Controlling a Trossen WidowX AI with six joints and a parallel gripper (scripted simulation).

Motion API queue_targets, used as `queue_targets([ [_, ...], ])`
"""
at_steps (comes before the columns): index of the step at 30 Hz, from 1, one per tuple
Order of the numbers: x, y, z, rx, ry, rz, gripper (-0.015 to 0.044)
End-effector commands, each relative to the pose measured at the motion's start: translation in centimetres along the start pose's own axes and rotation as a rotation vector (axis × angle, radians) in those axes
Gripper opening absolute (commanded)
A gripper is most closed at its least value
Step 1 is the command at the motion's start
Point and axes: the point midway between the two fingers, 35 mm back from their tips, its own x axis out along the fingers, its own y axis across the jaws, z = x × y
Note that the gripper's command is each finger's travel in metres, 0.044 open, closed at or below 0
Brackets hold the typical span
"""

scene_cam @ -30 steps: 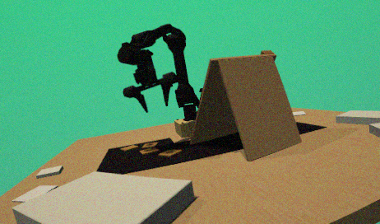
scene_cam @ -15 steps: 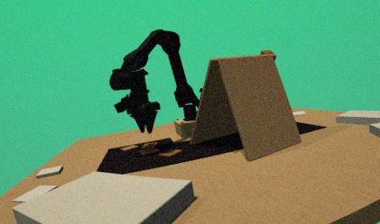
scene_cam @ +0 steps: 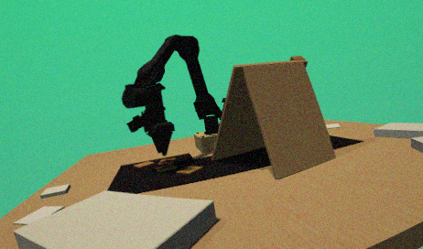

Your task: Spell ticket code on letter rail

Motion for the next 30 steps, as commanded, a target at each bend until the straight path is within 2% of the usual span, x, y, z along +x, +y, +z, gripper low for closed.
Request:
queue_targets([
  [1,2.3,-0.3,-0.3,0.006,0.012,-0.014,0.034],
  [30,4.5,-0.2,-0.5,0.006,0.012,-0.014,0.034],
])
